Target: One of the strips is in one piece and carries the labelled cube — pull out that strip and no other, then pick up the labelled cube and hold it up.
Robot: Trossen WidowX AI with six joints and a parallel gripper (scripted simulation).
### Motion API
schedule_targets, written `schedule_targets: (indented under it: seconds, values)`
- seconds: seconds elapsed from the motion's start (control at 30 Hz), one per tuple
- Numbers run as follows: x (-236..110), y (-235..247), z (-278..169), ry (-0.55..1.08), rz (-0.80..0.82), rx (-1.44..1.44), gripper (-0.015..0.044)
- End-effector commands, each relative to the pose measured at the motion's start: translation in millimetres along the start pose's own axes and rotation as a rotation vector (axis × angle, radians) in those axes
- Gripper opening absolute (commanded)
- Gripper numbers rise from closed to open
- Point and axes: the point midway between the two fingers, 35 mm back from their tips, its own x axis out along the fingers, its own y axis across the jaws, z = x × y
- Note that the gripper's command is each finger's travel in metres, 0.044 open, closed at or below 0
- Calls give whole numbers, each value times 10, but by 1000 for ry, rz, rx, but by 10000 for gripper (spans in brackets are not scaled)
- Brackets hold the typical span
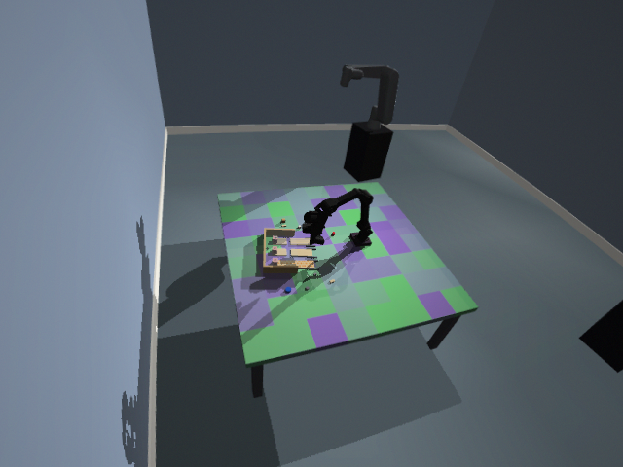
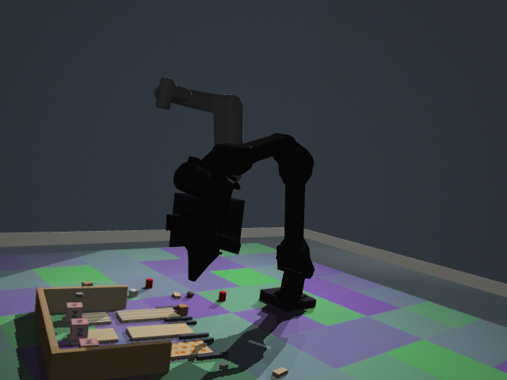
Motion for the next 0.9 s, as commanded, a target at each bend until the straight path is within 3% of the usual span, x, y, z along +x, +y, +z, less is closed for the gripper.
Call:
schedule_targets:
  seconds: [0.0,0.13,0.87]
  values:
    - [339,228,-10,165,-64,57,0]
    - [530,338,-53,248,-107,85,0]
    - [793,321,-106,248,-107,85,0]
